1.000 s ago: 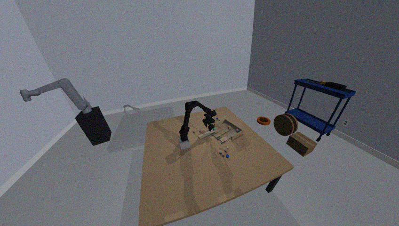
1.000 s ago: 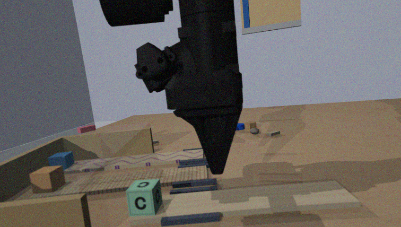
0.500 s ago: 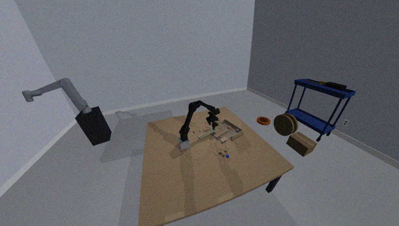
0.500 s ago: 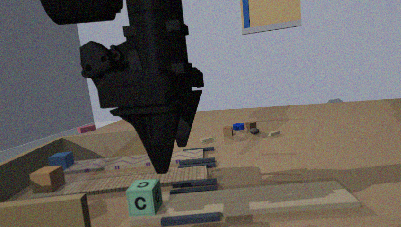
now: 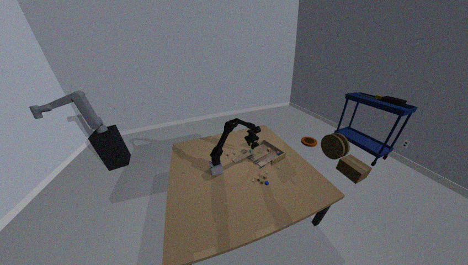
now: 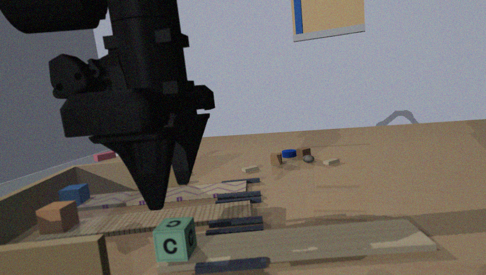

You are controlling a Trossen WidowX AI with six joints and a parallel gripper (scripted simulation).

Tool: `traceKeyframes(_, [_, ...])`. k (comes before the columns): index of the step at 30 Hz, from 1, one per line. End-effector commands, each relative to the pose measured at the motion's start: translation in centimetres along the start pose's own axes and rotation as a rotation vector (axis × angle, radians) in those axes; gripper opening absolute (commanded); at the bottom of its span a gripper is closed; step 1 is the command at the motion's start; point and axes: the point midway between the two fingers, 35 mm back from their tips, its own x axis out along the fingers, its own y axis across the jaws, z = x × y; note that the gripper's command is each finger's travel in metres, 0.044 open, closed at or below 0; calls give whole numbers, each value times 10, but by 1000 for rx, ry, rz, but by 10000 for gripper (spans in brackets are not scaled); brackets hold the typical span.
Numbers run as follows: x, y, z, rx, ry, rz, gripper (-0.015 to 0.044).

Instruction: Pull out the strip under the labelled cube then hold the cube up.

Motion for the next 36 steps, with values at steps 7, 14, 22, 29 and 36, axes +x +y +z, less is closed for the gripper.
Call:
traceKeyframes(7, [17, 0, 2, -3, 1, -1, 250])
traceKeyframes(14, [29, 0, 2, -3, 1, -1, 250])
traceKeyframes(22, [42, 1, 2, -3, 1, -1, 250])
traceKeyframes(29, [52, 1, 1, -3, 1, -1, 250])
traceKeyframes(36, [50, 1, 2, -6, -2, 1, 224])
